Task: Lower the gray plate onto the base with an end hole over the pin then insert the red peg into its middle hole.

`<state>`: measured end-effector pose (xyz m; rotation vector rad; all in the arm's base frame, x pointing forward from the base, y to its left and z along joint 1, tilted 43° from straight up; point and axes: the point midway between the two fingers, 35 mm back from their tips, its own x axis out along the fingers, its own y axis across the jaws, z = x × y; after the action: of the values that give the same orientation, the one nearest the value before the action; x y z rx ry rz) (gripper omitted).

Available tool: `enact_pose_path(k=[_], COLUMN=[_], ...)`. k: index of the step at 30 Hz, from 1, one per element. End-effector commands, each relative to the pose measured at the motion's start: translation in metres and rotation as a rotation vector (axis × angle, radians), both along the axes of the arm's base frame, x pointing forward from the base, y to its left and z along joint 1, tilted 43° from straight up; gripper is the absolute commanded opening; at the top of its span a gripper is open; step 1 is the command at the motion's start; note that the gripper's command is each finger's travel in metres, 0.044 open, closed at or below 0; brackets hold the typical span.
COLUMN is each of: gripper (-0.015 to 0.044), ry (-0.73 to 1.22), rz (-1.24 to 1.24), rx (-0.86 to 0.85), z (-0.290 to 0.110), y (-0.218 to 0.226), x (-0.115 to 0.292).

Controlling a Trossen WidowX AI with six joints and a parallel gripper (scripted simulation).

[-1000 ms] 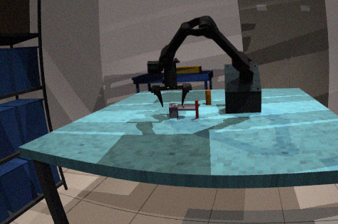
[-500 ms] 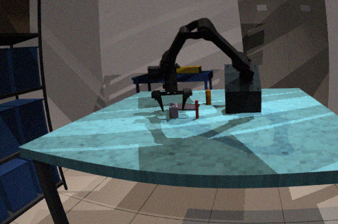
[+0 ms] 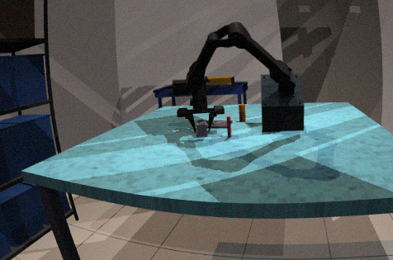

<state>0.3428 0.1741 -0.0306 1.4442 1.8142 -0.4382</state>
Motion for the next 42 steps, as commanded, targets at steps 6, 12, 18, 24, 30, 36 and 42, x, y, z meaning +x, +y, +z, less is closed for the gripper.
enact_pose_path(k=[6,12,18,24,30,36,42], gripper=[0.0118,0.0000,0.0000,0.0000,0.0000,0.0000,0.0000], ry=[0.005,0.004,0.003,0.003,0.003,0.003,0.003], rz=[-0.003,-0.003,-0.003,-0.003,-0.003,-0.003,-0.003], rx=[0.003,0.001,-0.002,-0.004,-0.006,-0.006,-0.006], z=[0.000,0.005,0.019,0.033,0.047,0.062,0.077], y=[0.001,-0.004,-0.016,-0.027,-0.039,-0.051,-0.063], x=[0.000,0.002,0.006,0.009,0.010,0.011,0.011])
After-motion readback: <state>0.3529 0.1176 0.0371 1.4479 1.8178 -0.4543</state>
